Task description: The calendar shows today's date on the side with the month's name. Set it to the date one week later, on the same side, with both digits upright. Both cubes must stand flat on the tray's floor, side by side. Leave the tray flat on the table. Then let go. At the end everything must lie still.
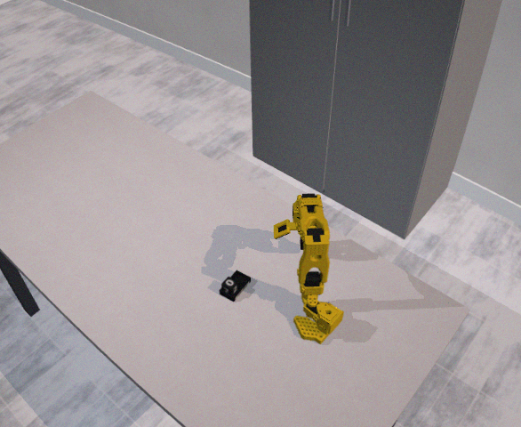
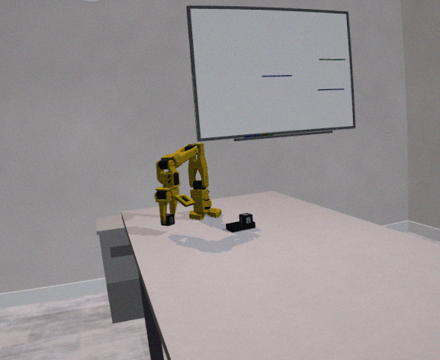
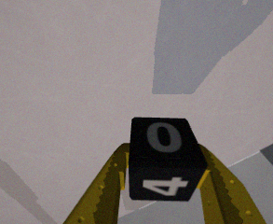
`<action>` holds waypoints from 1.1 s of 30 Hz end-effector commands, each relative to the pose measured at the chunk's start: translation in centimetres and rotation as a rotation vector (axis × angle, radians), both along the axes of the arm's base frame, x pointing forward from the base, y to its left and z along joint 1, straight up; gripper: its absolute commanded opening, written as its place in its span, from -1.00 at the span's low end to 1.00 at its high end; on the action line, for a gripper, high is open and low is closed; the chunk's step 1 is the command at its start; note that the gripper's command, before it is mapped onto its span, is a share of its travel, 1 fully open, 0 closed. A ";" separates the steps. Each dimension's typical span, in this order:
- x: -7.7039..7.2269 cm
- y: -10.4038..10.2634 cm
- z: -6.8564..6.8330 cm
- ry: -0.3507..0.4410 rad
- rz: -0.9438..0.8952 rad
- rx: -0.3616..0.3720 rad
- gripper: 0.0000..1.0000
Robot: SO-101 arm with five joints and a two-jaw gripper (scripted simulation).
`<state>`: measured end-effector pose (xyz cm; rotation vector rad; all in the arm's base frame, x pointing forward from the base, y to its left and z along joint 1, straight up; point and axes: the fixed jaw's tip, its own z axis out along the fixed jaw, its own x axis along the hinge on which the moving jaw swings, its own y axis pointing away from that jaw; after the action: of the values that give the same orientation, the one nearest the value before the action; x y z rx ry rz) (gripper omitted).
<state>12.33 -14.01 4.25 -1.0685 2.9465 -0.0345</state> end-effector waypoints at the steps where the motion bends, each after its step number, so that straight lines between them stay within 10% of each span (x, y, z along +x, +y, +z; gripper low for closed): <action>1: 0.1 -0.2 0.3 -0.017 0.002 -0.017 -1.00; 33: 0.1 -0.3 -0.9 -0.017 0.002 -0.017 -1.00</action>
<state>12.36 -14.04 3.09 -1.0683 2.9458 -0.0373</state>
